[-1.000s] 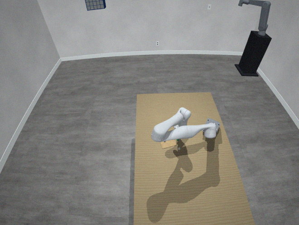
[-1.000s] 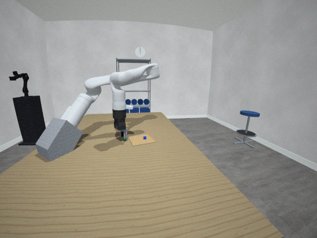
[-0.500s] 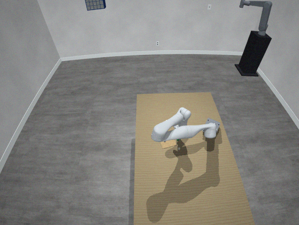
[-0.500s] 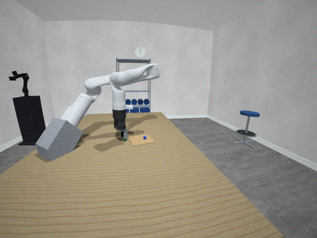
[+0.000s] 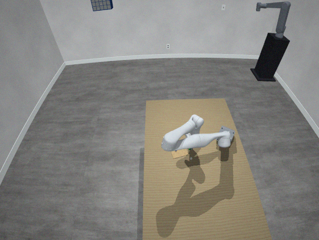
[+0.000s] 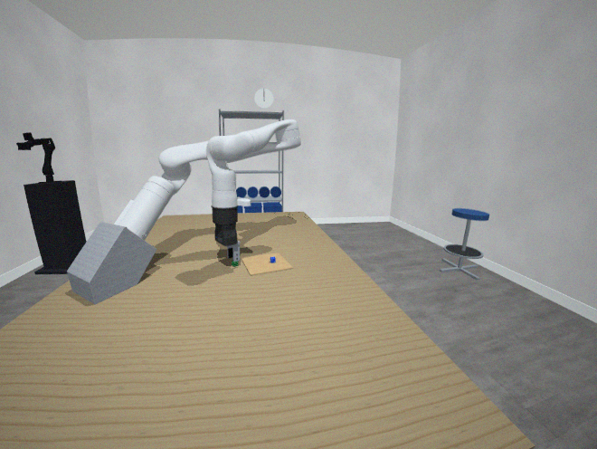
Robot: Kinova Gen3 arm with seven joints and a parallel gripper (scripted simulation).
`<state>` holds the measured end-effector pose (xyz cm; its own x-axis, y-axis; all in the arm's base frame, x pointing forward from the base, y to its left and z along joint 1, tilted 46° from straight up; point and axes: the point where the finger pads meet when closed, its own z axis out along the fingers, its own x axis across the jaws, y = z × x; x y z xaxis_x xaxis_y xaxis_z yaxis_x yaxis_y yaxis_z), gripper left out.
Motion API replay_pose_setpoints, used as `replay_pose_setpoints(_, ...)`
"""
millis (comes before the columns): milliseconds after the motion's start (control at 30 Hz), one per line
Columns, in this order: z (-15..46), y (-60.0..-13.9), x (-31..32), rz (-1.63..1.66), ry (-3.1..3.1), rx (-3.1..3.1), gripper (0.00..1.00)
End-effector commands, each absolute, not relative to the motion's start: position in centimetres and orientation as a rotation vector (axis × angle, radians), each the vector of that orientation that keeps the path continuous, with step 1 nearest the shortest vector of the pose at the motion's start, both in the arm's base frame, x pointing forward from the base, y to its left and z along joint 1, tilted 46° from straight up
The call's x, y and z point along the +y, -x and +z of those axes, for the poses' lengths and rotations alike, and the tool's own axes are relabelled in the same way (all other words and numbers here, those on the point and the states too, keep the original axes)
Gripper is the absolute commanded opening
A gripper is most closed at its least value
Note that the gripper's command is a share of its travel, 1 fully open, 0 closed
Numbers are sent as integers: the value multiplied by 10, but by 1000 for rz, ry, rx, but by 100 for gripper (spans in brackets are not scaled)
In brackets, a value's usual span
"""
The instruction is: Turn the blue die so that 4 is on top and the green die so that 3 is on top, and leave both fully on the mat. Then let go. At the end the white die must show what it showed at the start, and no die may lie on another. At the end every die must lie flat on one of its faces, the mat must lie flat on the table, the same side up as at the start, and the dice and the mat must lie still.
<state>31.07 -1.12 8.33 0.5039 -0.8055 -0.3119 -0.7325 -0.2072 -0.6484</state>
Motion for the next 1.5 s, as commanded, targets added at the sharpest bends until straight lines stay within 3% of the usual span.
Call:
replay_pose_setpoints(0,83,-311,-12,-121,1973,1262,64)
replay_pose_setpoints(1467,81,-313,-10,-118,1973,1262,64)
